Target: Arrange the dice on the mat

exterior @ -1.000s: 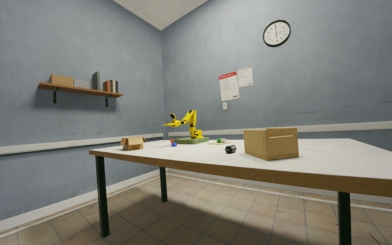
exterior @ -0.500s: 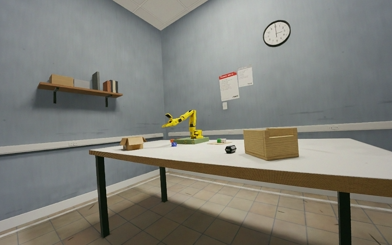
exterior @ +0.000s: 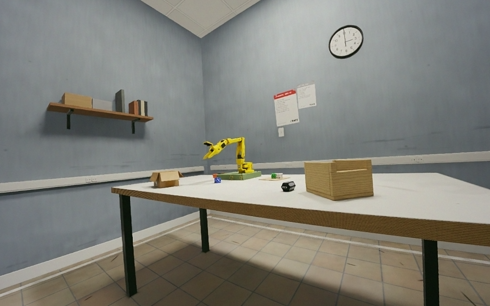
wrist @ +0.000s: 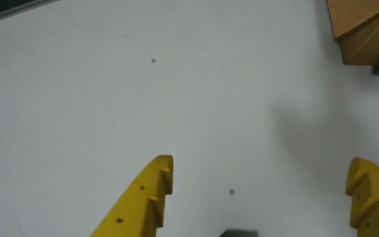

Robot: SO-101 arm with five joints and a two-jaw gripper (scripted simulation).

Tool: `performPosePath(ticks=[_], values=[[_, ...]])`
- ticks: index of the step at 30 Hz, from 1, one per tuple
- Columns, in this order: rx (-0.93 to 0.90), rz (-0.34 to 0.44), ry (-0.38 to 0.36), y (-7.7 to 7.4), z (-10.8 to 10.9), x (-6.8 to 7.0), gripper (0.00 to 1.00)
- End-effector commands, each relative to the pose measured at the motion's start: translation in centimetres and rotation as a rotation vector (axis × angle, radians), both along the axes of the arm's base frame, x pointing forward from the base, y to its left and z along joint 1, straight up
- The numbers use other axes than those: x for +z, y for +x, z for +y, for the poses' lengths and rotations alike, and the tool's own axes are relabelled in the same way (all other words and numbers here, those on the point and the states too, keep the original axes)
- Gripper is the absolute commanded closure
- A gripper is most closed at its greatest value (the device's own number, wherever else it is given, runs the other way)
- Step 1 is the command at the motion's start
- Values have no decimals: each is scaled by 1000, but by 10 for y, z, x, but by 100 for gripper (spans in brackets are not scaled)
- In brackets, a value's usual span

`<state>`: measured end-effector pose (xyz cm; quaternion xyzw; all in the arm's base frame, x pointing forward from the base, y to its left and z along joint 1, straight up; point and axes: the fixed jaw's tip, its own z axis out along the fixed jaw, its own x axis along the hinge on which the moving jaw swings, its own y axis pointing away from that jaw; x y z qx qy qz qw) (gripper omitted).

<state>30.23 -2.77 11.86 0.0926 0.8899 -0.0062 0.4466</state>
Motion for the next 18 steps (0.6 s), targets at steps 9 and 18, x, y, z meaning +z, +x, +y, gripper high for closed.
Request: performPosePath(ticks=[9,18], values=[[-3,243,51,-16,8,1,65],[-12,366,72,-32,10,6,65]])
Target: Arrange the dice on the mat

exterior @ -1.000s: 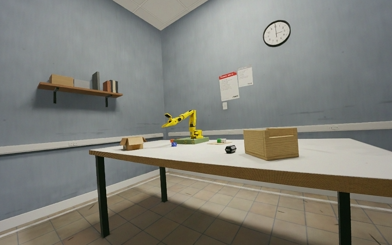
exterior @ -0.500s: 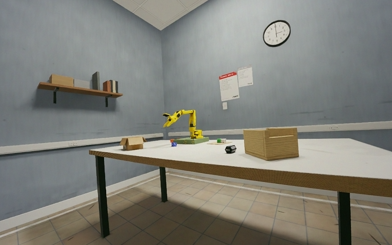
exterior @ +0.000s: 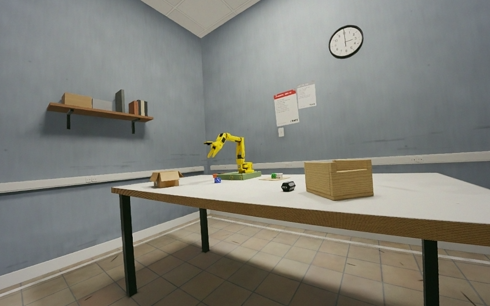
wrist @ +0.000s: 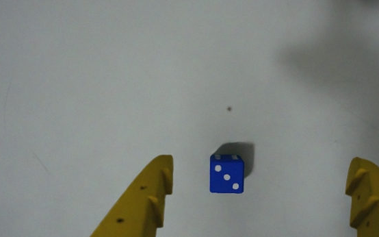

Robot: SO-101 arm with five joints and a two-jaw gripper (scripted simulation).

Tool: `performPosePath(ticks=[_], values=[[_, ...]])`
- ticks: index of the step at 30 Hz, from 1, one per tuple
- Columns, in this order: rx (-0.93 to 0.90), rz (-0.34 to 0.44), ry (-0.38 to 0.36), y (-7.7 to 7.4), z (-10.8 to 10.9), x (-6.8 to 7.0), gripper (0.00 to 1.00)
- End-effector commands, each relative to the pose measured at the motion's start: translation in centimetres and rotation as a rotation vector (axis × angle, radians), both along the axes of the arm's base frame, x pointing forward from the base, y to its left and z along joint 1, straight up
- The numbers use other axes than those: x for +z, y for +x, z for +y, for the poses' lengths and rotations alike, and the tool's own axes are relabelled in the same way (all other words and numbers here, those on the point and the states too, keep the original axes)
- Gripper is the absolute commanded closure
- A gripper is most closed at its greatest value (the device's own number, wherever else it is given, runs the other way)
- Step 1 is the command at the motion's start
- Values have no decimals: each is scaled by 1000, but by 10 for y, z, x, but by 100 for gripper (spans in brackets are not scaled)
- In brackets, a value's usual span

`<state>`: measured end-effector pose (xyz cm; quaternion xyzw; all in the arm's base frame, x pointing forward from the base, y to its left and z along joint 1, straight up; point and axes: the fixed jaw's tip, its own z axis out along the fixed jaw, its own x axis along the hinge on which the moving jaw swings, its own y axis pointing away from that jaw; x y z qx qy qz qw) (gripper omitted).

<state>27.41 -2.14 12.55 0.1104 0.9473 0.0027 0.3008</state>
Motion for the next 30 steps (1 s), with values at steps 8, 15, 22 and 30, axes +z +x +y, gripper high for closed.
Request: performPosePath(ticks=[8,15,22,30], values=[[0,101,20,-11,5,2,65],[-1,122,24,-14,6,3,65],[-2,124,24,-14,6,3,65],[-2,184,29,-14,6,-11,65]])
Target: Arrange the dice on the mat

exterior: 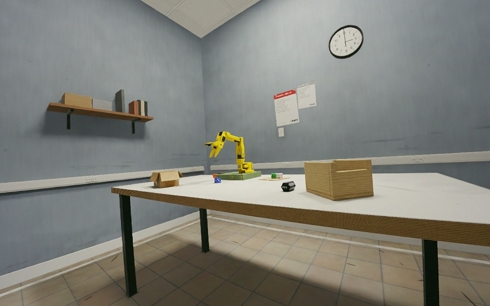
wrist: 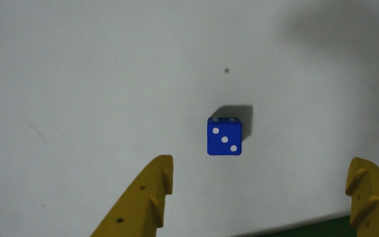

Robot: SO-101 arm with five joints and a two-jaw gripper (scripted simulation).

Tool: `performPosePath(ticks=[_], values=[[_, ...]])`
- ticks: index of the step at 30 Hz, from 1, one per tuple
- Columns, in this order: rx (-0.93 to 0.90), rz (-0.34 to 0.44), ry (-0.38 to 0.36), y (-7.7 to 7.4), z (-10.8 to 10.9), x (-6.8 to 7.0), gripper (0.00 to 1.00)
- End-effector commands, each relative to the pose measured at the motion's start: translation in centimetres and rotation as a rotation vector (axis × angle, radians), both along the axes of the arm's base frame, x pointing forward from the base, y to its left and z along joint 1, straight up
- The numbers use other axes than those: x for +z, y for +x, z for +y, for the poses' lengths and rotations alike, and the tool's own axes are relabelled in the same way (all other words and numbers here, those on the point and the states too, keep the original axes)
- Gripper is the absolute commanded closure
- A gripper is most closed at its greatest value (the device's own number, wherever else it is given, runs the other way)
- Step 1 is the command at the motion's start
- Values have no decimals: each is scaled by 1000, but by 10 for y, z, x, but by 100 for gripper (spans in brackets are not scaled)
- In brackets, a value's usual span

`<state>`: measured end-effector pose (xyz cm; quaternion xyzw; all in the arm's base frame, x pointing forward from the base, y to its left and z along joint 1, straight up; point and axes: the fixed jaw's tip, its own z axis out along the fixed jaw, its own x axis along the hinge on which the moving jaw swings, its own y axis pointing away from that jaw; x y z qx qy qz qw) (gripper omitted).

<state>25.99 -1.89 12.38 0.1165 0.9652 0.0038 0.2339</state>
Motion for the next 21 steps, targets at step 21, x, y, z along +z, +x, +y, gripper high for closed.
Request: performPosePath(ticks=[21], values=[[3,480,49,-23,5,-106,65]])
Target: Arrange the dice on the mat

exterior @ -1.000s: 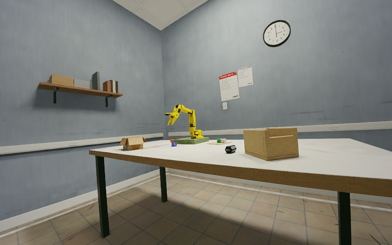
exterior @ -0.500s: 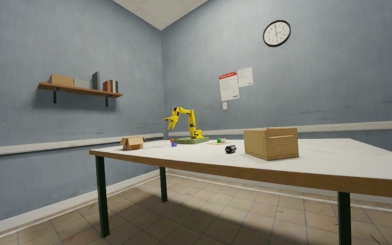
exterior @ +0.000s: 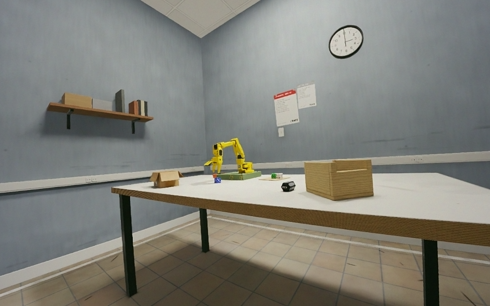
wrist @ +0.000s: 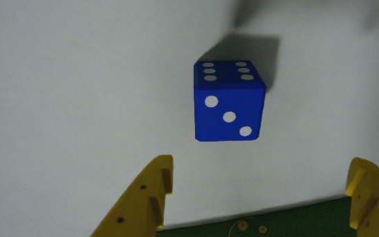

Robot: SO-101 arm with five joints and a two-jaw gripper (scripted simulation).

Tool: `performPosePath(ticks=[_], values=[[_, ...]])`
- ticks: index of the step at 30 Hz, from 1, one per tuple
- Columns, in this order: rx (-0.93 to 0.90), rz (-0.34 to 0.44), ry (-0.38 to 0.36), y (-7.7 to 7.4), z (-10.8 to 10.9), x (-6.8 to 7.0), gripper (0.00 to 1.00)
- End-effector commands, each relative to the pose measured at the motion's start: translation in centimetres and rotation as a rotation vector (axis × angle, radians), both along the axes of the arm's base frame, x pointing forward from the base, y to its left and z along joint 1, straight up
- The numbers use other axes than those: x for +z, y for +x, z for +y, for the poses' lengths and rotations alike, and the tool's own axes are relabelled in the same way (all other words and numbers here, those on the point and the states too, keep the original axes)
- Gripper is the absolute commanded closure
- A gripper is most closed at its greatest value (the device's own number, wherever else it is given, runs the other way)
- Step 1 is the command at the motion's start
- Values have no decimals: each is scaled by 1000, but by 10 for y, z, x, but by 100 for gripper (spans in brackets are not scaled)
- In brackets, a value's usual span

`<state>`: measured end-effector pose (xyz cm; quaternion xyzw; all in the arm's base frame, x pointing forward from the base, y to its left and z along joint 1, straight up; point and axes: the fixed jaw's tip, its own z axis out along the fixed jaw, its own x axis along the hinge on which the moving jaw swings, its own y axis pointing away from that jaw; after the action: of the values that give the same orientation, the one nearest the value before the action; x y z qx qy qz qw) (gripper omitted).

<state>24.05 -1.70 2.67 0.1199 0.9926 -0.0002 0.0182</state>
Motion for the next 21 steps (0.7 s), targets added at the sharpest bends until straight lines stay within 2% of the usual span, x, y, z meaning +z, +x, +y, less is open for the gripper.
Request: performPosePath(ticks=[1,21], values=[[4,49,6,-4,3,-9,65],[11,60,6,-4,9,-8,65]])
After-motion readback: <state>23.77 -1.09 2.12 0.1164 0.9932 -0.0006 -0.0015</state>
